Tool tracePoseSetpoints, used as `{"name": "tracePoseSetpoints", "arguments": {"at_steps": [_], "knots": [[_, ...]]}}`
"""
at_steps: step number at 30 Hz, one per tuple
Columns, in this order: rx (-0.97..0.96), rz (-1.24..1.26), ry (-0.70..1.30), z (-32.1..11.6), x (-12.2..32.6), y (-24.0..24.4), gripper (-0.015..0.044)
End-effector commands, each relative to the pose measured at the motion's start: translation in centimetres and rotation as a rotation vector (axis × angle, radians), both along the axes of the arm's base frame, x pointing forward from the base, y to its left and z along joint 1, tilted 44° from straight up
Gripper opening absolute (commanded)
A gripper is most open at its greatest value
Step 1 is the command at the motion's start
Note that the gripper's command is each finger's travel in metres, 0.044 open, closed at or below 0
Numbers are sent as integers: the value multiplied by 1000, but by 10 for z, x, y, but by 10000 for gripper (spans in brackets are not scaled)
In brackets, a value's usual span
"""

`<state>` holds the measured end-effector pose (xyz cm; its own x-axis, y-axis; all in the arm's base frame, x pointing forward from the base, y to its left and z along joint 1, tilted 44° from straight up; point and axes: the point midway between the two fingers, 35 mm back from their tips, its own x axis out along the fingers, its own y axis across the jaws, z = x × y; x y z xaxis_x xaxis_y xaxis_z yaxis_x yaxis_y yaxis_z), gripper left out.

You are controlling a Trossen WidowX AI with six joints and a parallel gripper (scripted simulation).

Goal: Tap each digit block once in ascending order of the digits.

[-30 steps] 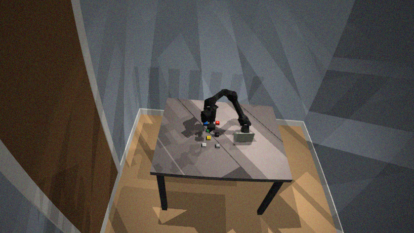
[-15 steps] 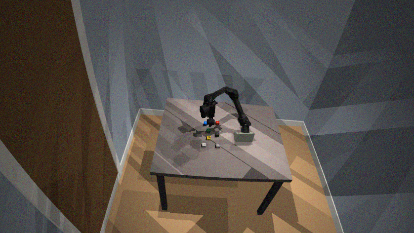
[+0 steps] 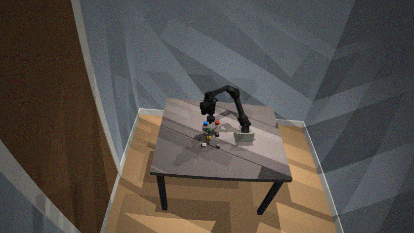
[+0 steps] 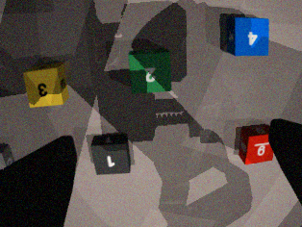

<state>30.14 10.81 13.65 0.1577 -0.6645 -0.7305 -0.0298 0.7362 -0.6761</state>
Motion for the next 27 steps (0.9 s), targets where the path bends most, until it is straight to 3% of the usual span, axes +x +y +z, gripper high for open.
{"name": "tracePoseSetpoints", "arguments": {"at_steps": [1, 8, 14, 27], "knots": [[-4, 6, 1, 1, 0, -1, 400], [-3, 8, 1, 4, 2, -3, 400], [-16, 42, -16, 66, 36, -61, 400], [-16, 42, -16, 66, 36, -61, 400]]}}
